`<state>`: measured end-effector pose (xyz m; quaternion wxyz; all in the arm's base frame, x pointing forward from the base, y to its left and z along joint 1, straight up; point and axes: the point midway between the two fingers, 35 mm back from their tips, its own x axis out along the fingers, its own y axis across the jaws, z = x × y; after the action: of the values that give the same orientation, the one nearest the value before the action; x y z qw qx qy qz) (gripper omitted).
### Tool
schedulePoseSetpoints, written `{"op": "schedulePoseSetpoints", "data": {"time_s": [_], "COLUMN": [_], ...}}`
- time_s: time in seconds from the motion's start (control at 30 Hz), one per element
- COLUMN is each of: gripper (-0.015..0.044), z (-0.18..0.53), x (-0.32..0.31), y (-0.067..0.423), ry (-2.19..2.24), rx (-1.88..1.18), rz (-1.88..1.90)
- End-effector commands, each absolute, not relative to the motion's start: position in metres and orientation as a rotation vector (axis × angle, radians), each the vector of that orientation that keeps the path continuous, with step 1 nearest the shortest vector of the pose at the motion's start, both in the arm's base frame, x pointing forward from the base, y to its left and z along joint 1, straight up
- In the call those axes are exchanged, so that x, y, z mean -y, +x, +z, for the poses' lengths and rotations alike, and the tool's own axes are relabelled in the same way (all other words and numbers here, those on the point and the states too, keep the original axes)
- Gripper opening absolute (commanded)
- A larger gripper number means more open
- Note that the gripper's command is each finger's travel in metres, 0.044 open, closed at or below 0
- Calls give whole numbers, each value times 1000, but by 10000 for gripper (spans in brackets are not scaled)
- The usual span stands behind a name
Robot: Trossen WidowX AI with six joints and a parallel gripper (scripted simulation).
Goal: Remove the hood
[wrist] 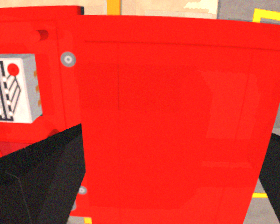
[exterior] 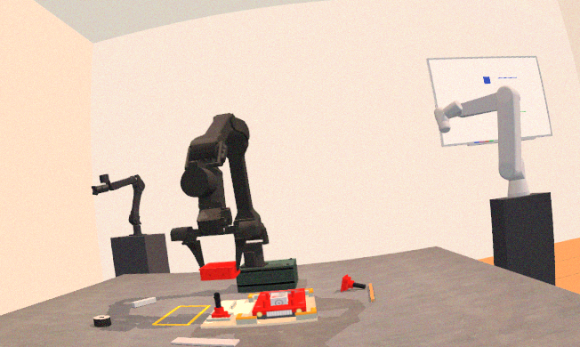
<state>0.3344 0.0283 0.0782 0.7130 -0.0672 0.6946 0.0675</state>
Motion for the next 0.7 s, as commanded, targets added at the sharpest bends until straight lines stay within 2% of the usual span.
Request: {"op": "schedulePoseSetpoints", "data": {"time_s": [0.0,0.67], "gripper": [0,0], "z": [79,82], "x": [-11,70], "y": [334,324], "ry": [-152,-158], "rx": [-1540,-1539], "rz": [151,144]}}
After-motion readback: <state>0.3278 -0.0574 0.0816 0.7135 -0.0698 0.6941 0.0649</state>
